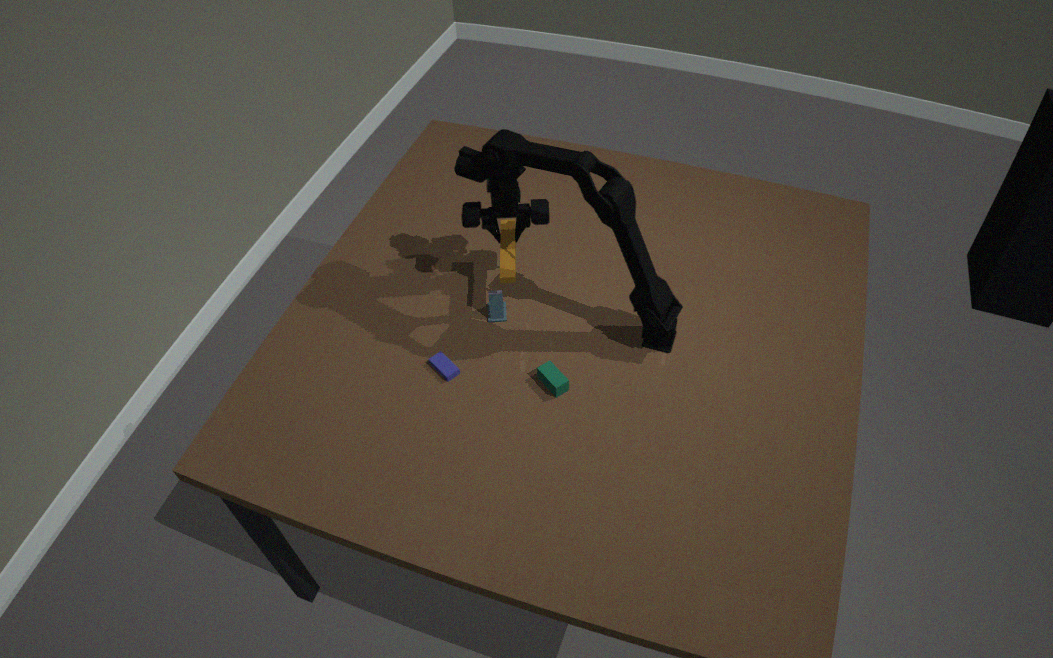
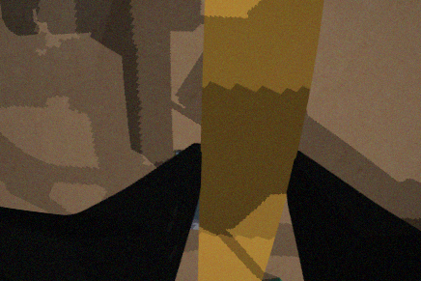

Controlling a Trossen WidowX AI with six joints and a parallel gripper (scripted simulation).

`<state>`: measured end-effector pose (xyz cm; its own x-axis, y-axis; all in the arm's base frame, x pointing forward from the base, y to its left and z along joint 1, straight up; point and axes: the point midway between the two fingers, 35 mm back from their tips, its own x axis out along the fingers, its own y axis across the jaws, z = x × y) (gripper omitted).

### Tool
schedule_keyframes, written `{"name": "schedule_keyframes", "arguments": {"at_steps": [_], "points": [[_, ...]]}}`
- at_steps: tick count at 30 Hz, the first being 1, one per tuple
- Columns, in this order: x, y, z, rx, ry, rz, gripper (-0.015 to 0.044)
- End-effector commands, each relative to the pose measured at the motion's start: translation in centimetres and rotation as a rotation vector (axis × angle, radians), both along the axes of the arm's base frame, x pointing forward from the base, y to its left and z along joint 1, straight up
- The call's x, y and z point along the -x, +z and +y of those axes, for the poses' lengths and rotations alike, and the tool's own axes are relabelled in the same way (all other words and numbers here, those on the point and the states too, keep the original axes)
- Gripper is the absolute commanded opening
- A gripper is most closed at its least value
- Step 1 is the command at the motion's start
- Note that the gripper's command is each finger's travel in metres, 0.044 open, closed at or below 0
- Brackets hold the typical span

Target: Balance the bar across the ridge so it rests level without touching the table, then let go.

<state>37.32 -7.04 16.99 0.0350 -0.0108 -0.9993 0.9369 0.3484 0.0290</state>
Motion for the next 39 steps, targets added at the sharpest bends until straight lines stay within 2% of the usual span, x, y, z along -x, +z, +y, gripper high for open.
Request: {"name": "schedule_keyframes", "arguments": {"at_steps": [1, 16, 39], "points": [[-0.2, 0.1, 1.8, -0.005, 0.007, -0.003, 0.0], [-0.5, 0.2, 7.6, -0.01, 0.045, -0.004, 0.0], [-0.7, -2.8, 8.0, -0.01, 0.046, -0.004, 0.0]]}}
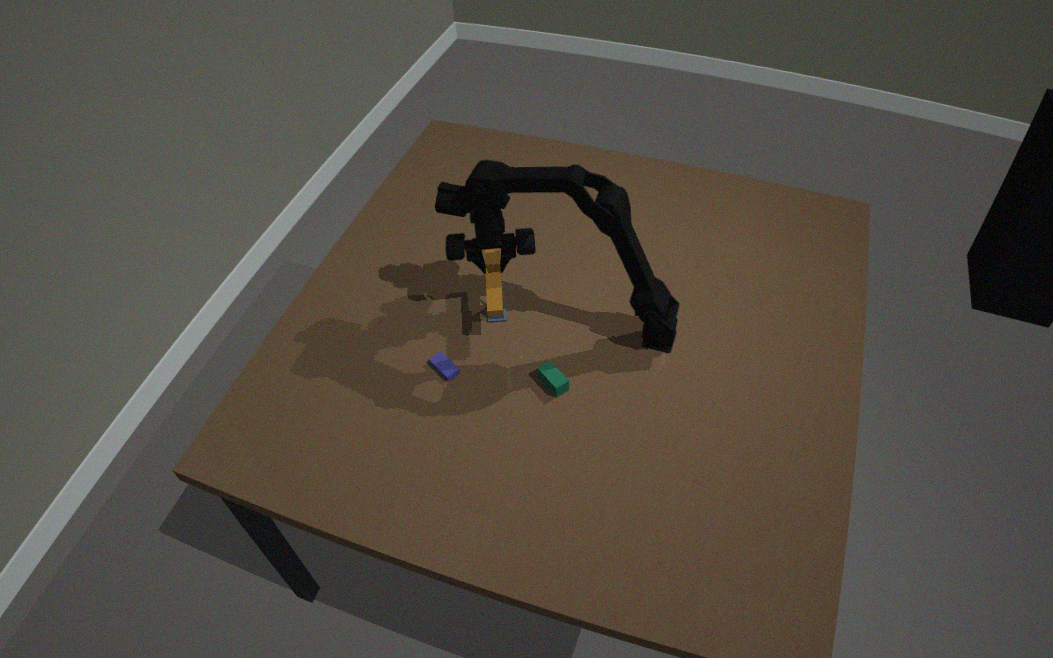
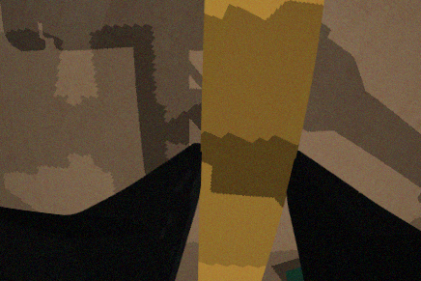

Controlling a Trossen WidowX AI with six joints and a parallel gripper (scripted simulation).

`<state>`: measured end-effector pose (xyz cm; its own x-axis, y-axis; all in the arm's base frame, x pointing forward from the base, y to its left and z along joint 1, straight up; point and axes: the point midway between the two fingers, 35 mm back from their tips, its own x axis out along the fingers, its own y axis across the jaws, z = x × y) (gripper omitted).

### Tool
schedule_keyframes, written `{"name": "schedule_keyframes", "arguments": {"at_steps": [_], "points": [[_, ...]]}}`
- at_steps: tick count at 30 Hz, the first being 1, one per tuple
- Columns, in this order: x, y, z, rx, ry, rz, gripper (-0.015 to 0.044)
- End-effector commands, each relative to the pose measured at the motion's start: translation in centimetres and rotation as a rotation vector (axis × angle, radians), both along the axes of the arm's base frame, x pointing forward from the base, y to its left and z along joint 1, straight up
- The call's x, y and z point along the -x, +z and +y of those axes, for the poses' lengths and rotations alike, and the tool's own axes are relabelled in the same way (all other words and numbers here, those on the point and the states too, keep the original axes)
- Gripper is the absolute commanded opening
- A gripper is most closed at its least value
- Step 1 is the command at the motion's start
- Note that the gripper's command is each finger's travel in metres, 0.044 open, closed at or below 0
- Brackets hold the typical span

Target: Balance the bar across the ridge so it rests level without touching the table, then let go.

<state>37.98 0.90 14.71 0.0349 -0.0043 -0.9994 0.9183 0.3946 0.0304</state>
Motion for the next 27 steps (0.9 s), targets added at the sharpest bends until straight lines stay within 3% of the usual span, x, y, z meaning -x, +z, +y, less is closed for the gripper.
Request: {"name": "schedule_keyframes", "arguments": {"at_steps": [1, 27], "points": [[-0.1, -0.7, 0.1, -0.005, -0.004, -0.004, 0.0], [0.0, -1.9, 0.0, -0.005, -0.004, -0.004, 0.0]]}}
